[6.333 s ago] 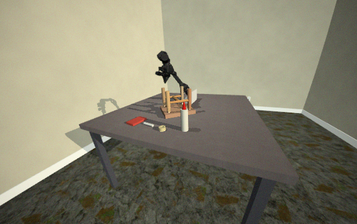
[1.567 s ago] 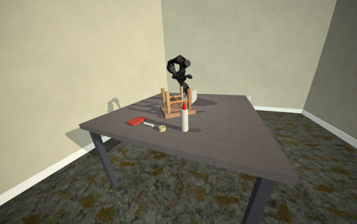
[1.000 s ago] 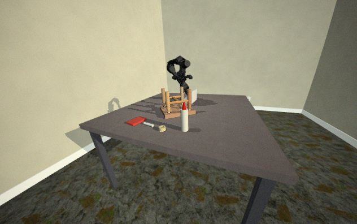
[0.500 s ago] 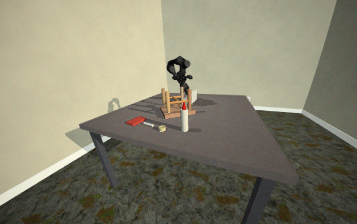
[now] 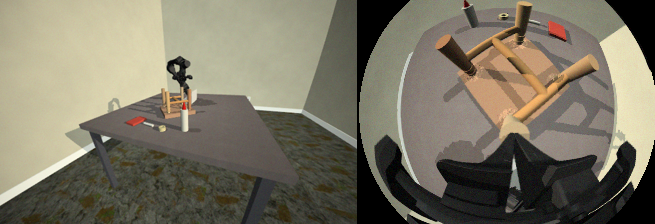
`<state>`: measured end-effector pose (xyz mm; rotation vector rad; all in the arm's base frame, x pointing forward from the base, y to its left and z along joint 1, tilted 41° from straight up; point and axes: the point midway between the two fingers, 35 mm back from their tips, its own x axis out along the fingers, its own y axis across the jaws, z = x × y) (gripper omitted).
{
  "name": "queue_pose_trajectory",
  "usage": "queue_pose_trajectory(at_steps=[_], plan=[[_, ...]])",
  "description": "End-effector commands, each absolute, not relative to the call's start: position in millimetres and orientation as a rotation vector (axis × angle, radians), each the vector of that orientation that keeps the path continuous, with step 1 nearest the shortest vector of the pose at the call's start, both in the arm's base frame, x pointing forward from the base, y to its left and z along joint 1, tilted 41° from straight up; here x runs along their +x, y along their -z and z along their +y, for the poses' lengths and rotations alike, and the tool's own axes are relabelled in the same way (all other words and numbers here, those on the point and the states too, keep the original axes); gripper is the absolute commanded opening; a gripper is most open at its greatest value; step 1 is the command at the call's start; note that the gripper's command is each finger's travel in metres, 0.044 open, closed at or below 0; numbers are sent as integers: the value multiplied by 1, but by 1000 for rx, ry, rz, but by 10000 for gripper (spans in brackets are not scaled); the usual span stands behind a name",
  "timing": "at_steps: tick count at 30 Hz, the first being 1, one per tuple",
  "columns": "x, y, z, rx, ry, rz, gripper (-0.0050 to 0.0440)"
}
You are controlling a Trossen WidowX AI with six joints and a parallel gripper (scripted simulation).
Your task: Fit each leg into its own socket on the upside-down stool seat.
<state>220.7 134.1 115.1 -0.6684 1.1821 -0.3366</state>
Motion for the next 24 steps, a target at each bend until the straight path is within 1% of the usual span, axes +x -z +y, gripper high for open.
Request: queue_pose_trajectory(at_steps=[1, 24], plan=[[222, -107, 122, -685, 370, 1204, 0], [221, -120, 137, -677, 354, 1193, 0]])
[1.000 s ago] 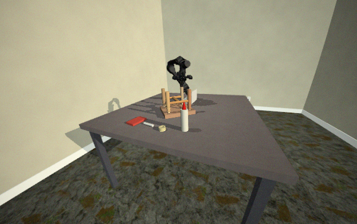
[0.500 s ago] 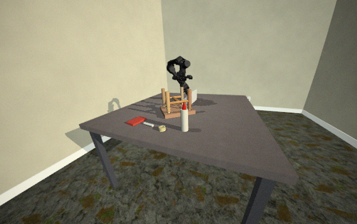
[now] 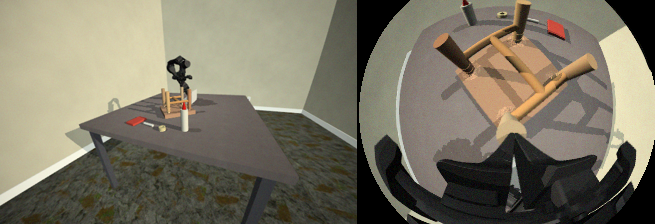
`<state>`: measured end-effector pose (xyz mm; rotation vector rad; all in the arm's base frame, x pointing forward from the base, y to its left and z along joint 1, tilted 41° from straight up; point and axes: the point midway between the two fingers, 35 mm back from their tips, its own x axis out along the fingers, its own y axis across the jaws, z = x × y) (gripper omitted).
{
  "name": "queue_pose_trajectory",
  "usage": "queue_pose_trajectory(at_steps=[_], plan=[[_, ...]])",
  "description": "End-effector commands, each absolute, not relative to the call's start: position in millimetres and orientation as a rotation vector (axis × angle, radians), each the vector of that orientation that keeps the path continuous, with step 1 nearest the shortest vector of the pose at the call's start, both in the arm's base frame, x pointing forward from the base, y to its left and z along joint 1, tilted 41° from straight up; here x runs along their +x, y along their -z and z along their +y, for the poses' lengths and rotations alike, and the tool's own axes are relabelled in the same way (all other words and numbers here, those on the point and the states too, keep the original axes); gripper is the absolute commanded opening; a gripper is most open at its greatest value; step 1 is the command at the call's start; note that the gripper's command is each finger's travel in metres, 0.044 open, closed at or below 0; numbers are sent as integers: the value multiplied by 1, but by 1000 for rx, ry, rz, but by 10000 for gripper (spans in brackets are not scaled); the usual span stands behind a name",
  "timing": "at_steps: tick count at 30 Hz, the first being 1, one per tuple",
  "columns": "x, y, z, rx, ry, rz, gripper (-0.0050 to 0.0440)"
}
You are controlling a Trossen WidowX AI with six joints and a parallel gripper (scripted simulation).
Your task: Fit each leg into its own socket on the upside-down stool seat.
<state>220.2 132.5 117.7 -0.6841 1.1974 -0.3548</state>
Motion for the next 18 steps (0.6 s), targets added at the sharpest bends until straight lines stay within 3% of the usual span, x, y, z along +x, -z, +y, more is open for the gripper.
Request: queue_pose_trajectory(at_steps=[1, 18], plan=[[221, -122, 138, -677, 353, 1192, 0], [221, -135, 150, -676, 338, 1182, 0]])
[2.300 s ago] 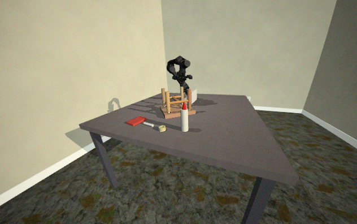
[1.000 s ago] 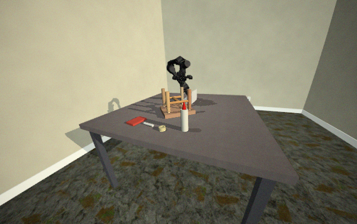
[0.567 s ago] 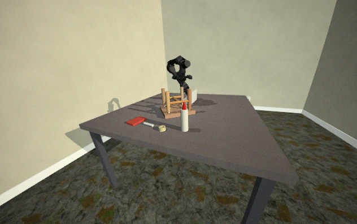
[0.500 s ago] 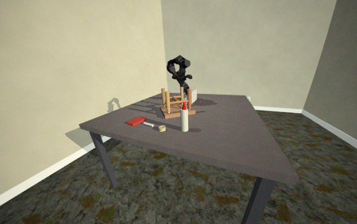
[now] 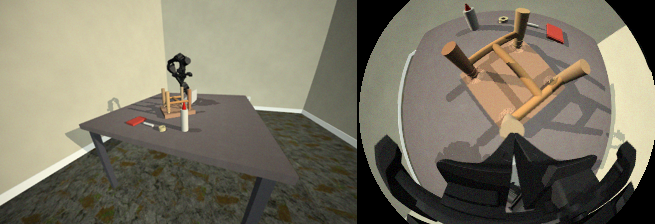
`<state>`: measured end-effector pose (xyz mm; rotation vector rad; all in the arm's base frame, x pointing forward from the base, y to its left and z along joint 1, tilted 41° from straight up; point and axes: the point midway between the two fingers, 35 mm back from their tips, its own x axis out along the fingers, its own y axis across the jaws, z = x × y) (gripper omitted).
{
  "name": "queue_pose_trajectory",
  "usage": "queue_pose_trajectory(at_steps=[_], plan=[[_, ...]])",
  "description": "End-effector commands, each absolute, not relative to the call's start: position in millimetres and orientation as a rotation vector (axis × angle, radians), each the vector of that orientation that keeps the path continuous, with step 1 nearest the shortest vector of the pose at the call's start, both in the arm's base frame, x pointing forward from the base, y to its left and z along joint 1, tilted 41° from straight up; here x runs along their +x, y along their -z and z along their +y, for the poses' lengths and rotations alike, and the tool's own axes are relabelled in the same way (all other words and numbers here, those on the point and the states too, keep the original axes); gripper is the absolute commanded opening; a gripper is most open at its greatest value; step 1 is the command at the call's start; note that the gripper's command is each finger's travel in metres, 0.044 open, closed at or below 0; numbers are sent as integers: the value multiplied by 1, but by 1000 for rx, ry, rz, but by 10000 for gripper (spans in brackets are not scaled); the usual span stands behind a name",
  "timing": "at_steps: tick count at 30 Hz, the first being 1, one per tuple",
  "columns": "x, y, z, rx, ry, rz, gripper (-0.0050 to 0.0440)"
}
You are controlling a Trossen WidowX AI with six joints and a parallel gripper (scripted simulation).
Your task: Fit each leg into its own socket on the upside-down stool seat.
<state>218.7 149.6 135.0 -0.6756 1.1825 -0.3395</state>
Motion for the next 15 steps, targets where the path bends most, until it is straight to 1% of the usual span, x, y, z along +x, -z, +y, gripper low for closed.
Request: queue_pose_trajectory(at_steps=[1, 4, 10, 12, 15], plan=[[228, -135, 154, -674, 331, 1177, 0], [268, -138, 171, -665, 297, 1146, 0], [341, -143, 188, -664, 266, 1079, 0], [341, -143, 188, -664, 266, 1079, 0], [387, -146, 190, -672, 264, 1032, 0]])
